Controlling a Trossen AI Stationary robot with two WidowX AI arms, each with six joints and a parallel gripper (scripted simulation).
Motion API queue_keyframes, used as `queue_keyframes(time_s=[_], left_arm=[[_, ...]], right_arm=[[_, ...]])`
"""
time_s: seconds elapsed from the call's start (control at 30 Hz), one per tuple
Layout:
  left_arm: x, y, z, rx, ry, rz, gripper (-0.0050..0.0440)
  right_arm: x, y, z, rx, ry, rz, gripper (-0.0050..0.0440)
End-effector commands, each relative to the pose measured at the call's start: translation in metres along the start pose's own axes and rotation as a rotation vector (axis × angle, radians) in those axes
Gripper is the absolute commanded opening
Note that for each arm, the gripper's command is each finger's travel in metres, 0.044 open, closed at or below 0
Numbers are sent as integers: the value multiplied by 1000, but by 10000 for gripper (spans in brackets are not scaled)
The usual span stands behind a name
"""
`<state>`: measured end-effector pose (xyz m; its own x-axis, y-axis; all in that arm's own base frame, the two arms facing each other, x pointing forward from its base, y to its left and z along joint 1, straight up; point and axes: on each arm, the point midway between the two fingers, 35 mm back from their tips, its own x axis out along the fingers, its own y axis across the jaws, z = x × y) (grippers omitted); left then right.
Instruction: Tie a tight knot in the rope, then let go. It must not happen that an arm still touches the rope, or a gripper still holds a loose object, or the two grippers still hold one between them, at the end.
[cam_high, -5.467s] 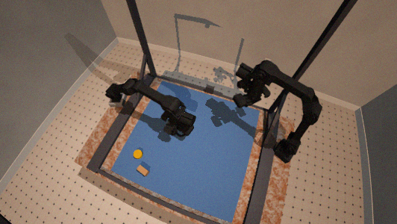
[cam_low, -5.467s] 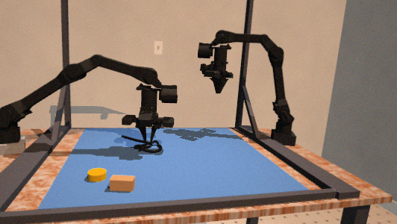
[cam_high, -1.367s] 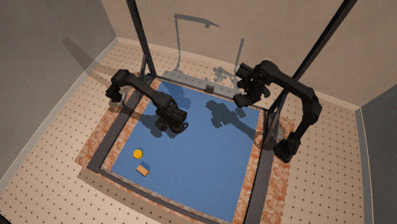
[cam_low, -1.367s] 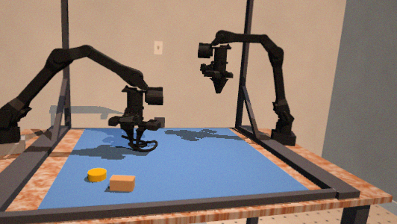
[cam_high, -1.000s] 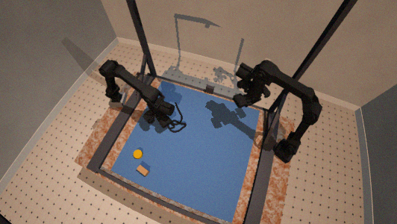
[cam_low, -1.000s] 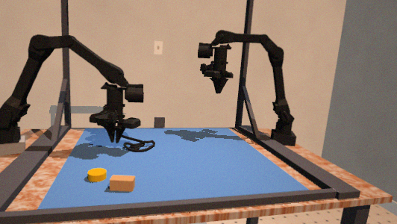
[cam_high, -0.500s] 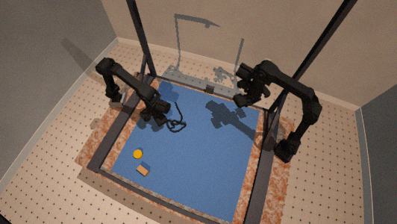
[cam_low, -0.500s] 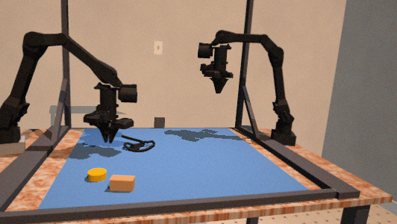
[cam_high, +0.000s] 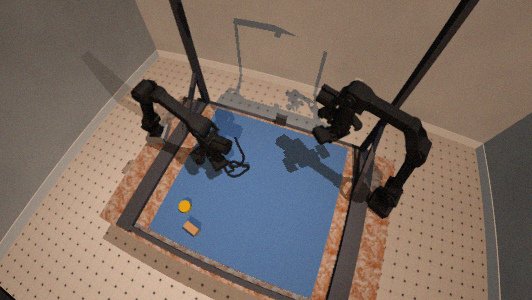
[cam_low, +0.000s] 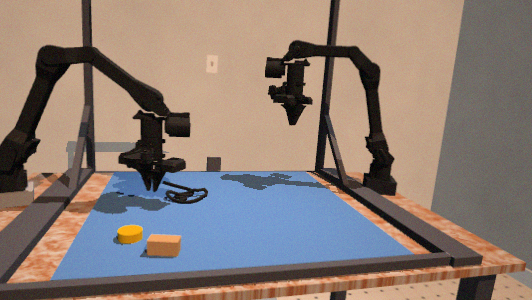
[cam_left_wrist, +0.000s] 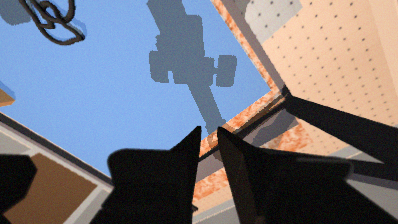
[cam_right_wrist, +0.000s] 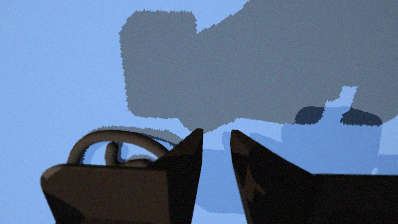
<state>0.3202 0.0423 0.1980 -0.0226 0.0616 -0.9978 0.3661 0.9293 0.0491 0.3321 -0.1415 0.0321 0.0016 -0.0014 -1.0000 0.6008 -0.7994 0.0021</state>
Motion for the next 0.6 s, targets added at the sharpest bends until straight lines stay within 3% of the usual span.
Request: queue_keyframes(time_s=[0.0,0.57], left_arm=[[-8,0,-2,-7,-23,15,85],[-8,0,-2,-7,-23,15,85]], right_arm=[[-8,10,-5,-1,13,22,85],[-9,32,-14,-1,14,23,85]])
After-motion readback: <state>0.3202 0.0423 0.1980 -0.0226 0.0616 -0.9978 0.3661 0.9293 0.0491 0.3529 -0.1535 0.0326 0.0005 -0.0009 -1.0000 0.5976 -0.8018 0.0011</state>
